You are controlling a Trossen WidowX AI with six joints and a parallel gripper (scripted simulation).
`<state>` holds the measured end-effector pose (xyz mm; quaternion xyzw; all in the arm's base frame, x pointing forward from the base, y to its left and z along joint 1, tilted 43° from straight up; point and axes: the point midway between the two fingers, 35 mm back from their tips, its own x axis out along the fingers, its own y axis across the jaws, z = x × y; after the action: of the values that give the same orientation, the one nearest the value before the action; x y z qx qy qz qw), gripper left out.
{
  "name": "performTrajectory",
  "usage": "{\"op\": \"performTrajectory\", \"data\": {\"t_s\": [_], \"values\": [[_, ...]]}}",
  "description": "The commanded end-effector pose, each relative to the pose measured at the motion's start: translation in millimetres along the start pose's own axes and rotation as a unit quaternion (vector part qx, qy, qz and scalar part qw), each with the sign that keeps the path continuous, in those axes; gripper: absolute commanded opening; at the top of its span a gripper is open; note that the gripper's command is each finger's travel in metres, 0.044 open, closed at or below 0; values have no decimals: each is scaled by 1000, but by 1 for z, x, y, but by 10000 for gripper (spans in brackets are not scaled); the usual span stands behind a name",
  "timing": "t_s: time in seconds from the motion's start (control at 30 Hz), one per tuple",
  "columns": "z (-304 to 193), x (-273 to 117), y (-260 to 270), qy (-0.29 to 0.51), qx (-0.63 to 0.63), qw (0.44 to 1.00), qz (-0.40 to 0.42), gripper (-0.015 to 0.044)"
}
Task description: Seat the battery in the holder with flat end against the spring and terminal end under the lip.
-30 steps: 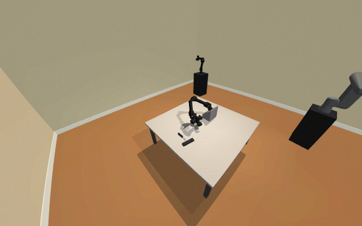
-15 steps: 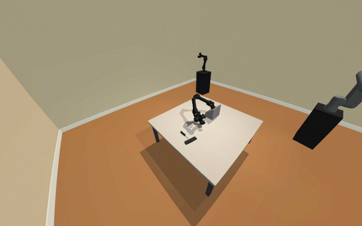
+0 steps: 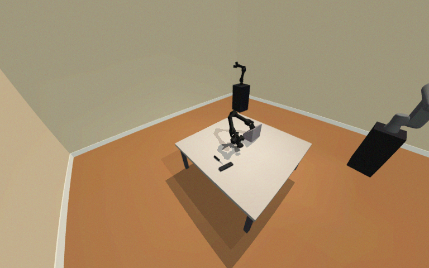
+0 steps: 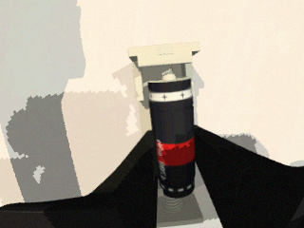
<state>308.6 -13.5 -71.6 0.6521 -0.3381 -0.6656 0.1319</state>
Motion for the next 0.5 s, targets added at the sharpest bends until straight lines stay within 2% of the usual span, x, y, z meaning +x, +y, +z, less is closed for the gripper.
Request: {"op": "performTrajectory", "data": {"t_s": [0.0, 0.47], "values": [[-5, -2, 0, 22, 6, 1000, -3, 71], [-4, -1, 2, 59, 9, 998, -2, 71]]}}
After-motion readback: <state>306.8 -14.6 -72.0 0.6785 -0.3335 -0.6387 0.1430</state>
